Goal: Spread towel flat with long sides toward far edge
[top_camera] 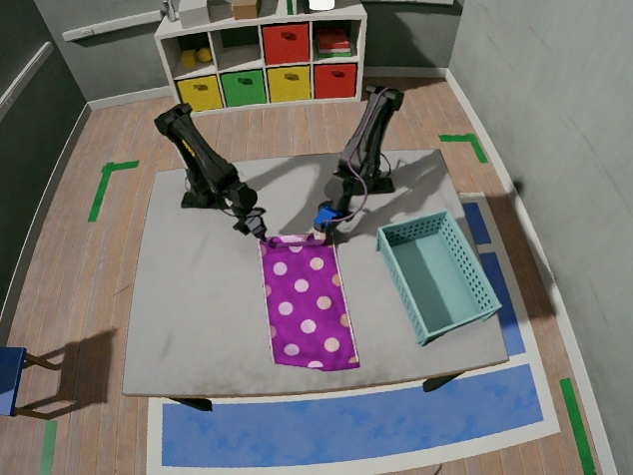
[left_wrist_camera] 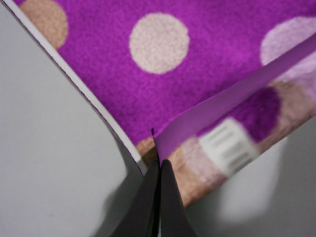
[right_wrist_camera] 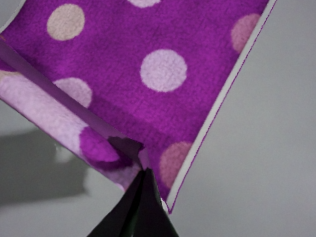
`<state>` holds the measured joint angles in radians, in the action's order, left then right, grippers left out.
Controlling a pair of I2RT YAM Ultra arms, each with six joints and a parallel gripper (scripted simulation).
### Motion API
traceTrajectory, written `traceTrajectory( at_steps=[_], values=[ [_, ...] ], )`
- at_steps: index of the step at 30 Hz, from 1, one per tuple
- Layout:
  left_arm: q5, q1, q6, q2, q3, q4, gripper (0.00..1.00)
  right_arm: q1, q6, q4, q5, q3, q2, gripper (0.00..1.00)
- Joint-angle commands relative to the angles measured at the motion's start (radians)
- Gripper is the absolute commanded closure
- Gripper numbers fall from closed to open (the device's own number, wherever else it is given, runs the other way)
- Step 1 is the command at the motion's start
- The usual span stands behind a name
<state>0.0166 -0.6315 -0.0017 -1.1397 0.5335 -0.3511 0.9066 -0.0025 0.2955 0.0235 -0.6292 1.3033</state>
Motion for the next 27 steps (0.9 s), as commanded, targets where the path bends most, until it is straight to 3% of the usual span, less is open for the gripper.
traceTrajectory(
  at_steps=[1, 15, 27],
  values=[
    [-0.023, -0.027, -0.006, 0.045, -0.083, 0.051, 1.00, 0.030, -0.008, -0.066, -0.025, 0.077, -0.036, 1.00],
    [-0.025, -0.091, -0.006, 0.093, -0.226, 0.148, 1.00, 0.095, -0.009, -0.191, -0.026, 0.212, -0.048, 1.00],
    [-0.028, -0.107, -0.009, 0.100, -0.262, 0.152, 1.00, 0.112, -0.008, -0.203, -0.028, 0.245, -0.037, 1.00]
  ],
)
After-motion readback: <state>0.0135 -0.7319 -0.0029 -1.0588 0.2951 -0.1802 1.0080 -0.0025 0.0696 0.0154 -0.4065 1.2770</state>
